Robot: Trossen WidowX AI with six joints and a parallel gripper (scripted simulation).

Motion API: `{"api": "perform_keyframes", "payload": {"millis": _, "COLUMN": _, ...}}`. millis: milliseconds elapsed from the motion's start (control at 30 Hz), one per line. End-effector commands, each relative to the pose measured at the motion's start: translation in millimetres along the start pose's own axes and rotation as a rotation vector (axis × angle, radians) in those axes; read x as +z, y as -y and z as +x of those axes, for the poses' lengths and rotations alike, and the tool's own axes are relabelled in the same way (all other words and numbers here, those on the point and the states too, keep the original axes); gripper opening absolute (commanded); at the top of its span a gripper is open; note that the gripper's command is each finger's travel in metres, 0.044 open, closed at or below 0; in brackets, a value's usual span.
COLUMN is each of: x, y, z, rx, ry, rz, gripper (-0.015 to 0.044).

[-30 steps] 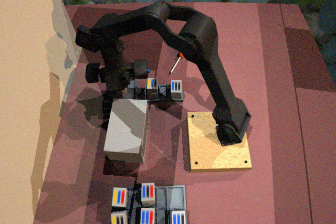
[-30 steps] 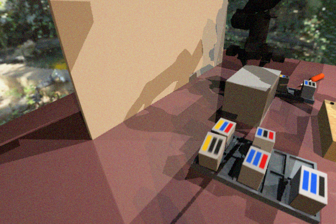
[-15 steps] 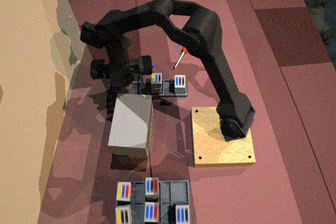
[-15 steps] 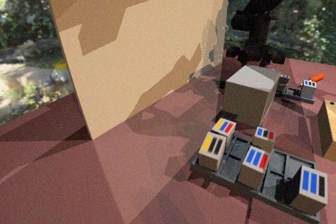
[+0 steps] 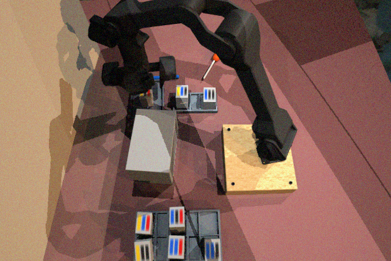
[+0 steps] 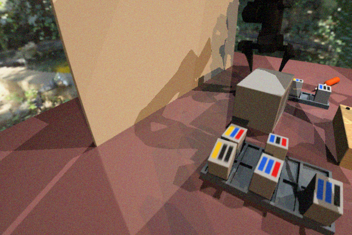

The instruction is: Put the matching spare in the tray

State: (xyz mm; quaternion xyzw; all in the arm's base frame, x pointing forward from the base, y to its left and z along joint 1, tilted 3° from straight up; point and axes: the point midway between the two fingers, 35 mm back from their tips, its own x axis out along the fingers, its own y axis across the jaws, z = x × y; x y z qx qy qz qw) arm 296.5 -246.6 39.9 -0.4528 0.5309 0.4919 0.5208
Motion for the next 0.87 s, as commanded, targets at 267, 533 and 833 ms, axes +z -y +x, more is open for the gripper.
{"api": "perform_keyframes", "payload": {"millis": 267, "x": -0.7, "y": 1.1, "z": -69.1, "rx": -0.047, "ry": -0.031, "rz": -0.001, "gripper": 0.044}}
{"api": "perform_keyframes", "payload": {"millis": 533, "x": -0.7, "y": 1.1, "z": -69.1, "rx": -0.047, "ry": -0.031, "rz": -0.001, "gripper": 0.044}}
{"api": "perform_keyframes", "payload": {"millis": 833, "x": -0.7, "y": 1.1, "z": -69.1, "rx": -0.047, "ry": -0.031, "rz": -0.001, "gripper": 0.044}}
